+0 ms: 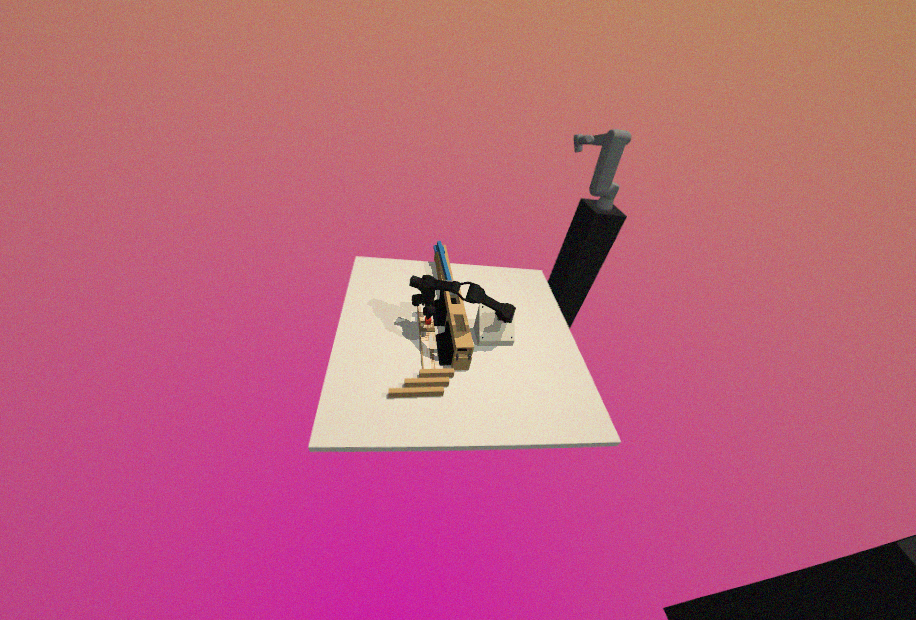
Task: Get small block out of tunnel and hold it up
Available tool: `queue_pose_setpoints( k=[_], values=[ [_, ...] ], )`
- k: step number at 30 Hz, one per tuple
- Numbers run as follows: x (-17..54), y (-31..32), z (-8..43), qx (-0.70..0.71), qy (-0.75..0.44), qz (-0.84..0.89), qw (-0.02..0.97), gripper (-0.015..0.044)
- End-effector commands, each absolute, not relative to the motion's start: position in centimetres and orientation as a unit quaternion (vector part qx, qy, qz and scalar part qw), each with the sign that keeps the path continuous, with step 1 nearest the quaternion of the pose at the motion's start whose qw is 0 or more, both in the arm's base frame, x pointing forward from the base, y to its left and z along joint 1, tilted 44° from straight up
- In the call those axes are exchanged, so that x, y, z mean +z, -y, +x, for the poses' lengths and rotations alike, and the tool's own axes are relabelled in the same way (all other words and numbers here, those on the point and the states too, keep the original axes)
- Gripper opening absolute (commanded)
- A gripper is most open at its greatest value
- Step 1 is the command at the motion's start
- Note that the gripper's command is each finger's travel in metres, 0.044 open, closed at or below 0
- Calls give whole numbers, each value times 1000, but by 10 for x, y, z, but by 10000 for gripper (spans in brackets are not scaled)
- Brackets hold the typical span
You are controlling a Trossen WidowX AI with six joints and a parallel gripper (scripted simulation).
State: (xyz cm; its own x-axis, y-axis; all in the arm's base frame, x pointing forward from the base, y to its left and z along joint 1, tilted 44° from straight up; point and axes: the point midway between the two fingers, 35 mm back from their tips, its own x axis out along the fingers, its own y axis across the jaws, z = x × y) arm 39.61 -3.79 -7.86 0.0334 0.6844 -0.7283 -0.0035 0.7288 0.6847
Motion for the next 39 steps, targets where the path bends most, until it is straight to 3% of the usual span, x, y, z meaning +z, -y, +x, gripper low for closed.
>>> queue_pose_setpoints(
  k=[1, 31, 39],
  values=[
    [-83, 31, 395, 258, -647, 266, 666, 440],
    [-115, -5, 387, 262, -646, 269, 665, 440],
    [-112, 0, 389, 261, -645, 266, 667, 230]
  ],
)
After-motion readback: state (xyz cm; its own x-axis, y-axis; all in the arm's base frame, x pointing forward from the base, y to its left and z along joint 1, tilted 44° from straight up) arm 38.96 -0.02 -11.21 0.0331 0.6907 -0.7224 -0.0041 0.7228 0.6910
